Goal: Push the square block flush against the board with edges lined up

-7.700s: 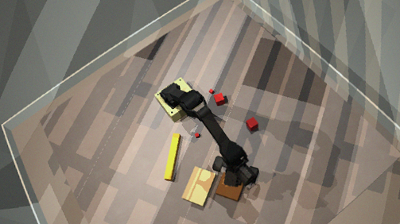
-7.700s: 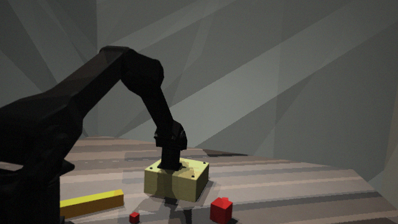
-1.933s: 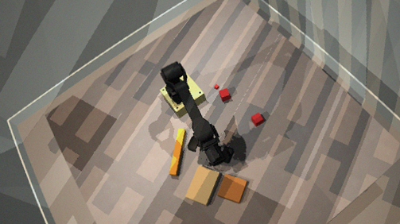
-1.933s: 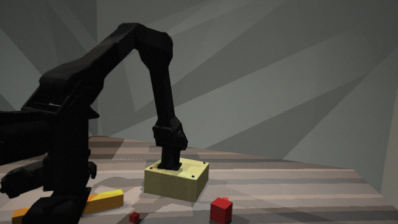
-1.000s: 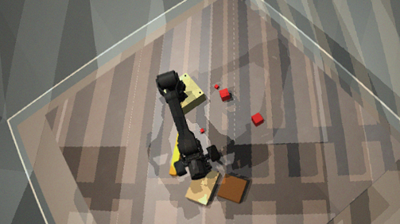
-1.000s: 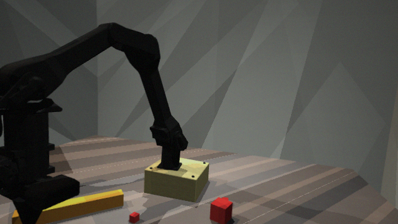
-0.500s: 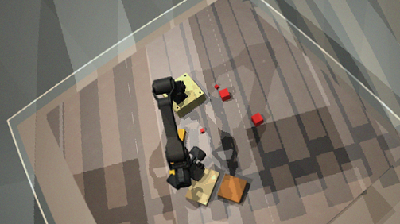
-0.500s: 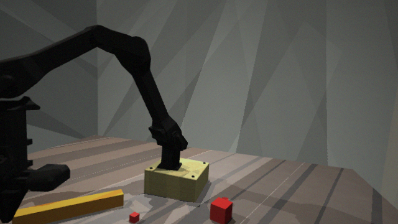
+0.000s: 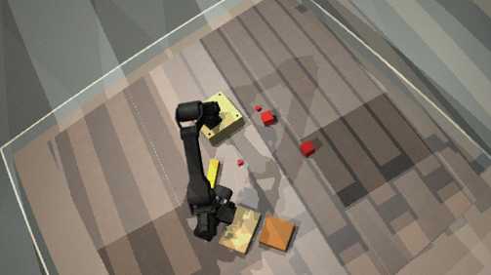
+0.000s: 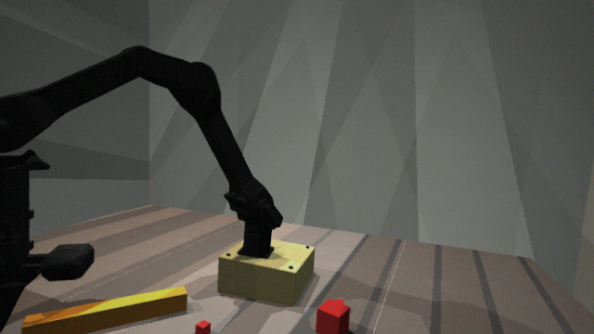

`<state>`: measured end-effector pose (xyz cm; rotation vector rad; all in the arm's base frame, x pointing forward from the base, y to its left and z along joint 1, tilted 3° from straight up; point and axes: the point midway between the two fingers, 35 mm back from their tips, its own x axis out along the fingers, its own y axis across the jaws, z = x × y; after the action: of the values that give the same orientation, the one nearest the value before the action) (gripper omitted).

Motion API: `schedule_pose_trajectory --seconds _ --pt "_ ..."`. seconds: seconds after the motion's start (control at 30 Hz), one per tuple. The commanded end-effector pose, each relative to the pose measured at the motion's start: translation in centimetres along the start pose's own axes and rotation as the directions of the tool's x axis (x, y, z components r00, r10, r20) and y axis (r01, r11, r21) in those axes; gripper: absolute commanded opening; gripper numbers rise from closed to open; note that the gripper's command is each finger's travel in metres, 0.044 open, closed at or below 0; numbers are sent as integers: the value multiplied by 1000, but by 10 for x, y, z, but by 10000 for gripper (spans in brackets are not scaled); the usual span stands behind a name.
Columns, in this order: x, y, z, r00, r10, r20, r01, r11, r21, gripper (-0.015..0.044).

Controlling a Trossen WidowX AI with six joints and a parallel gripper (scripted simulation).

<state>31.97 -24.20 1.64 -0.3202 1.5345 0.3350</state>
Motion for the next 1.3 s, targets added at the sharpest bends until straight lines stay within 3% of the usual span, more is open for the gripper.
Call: schedule_pose_trajectory --seconds 0.0,1.27 --pt "39 1 -2 1000 11 -10 -11 1000 -11 0" --pt "51 2 29 1000 11 -7 -11 1000 -11 0"
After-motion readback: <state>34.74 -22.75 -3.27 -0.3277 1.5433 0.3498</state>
